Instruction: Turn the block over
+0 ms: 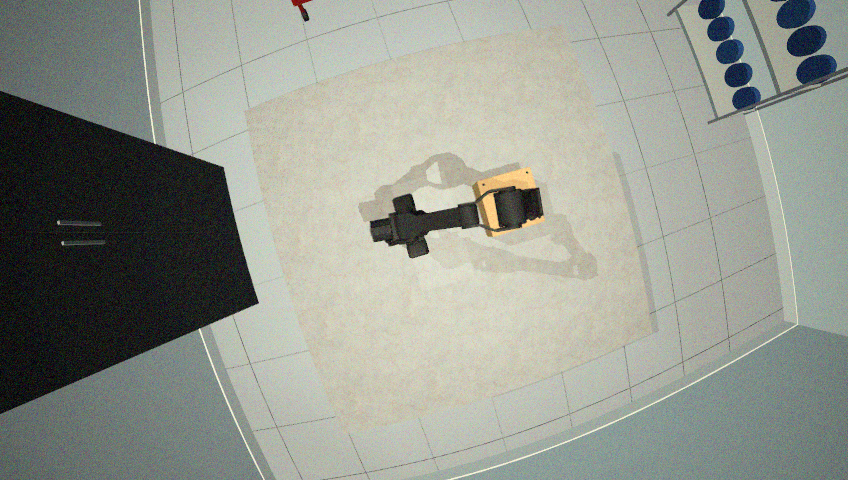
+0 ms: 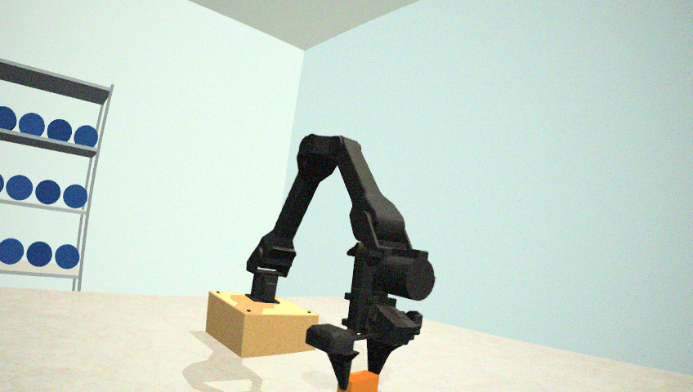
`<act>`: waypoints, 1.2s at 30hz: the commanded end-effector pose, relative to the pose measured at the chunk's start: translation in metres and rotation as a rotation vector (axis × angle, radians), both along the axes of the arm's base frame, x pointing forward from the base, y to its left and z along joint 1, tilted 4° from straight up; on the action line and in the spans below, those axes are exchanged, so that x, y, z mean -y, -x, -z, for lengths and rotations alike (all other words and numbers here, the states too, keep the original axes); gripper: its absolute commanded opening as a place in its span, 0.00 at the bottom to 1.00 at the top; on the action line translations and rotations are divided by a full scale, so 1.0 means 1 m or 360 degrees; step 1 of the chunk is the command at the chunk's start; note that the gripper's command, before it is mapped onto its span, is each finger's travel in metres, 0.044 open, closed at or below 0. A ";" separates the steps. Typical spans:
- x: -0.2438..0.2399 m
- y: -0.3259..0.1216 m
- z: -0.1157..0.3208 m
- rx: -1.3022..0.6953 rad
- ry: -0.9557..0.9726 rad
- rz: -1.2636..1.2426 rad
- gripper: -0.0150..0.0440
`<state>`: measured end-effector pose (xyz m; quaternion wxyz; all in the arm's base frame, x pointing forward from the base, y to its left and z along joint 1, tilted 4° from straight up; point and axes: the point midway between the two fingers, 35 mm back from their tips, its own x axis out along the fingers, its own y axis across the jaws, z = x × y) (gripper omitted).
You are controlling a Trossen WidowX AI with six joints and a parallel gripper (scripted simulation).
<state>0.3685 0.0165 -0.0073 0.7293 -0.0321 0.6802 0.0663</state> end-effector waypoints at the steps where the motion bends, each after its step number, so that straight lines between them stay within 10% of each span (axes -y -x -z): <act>1: 0.000 0.000 0.000 0.0001 0.0002 0.0005 0.69; 15: 0.000 0.000 0.000 0.0001 0.0002 0.0005 0.53; 21: 0.002 0.001 -0.028 0.0002 0.0002 0.0005 0.26; 36: 0.002 -0.002 -0.020 0.0263 -0.0037 0.0023 0.25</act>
